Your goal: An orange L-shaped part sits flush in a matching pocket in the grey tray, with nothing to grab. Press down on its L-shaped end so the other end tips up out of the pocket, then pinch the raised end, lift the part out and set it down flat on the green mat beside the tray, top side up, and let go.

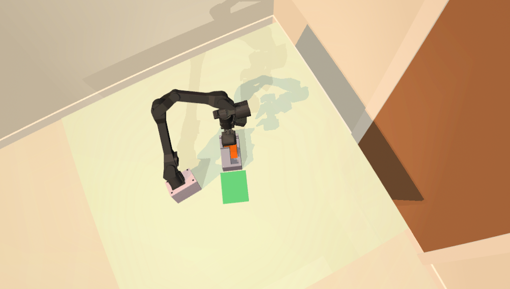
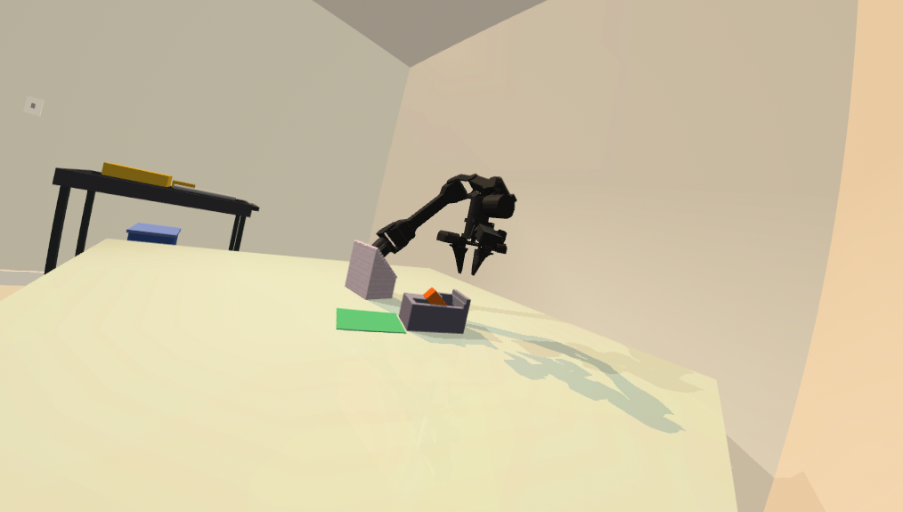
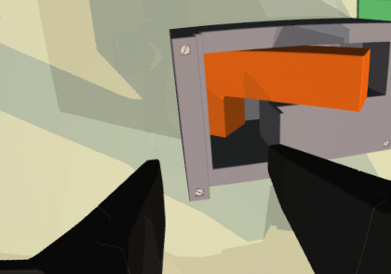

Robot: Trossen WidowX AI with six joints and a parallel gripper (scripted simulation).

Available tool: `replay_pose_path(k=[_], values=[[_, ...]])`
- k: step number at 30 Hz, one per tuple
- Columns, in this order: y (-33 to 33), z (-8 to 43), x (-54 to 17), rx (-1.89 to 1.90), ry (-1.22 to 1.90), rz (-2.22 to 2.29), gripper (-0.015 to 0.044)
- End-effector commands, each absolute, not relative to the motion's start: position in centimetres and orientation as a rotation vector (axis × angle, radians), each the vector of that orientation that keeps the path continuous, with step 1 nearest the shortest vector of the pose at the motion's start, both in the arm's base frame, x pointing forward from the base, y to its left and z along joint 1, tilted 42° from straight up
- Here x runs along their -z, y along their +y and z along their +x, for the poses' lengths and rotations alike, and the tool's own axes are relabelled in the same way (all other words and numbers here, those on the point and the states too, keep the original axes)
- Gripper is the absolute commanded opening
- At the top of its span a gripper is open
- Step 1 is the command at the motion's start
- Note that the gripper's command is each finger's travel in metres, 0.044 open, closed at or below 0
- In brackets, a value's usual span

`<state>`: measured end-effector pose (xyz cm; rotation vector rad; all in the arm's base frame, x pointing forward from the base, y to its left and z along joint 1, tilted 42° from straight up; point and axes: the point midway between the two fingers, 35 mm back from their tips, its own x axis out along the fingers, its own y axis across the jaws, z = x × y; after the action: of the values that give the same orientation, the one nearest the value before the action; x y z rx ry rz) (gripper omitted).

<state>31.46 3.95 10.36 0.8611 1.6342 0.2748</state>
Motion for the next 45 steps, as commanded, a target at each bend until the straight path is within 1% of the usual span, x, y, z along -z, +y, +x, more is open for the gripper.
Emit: replay_pose_path(k=[1, 5, 13, 22, 33, 40, 45], values=[[3.9, 31.5, -10.4, -0.271, 1.632, 0.864, 0.0180], [3.4, 31.4, -9.9, -0.375, 1.596, 0.760, 0.0280], [1.1, 30.7, -7.9, -0.837, 1.365, 0.259, 0.0280], [-1.4, 29.4, -5.7, -1.288, 0.973, -0.318, 0.0280], [-1.5, 29.3, -5.4, -1.317, 0.939, -0.360, 0.0280], [0.4, 29.2, -3.3, -1.317, 0.938, -0.360, 0.0280], [0.6, 29.2, -3.0, -1.317, 0.938, -0.360, 0.0280]])
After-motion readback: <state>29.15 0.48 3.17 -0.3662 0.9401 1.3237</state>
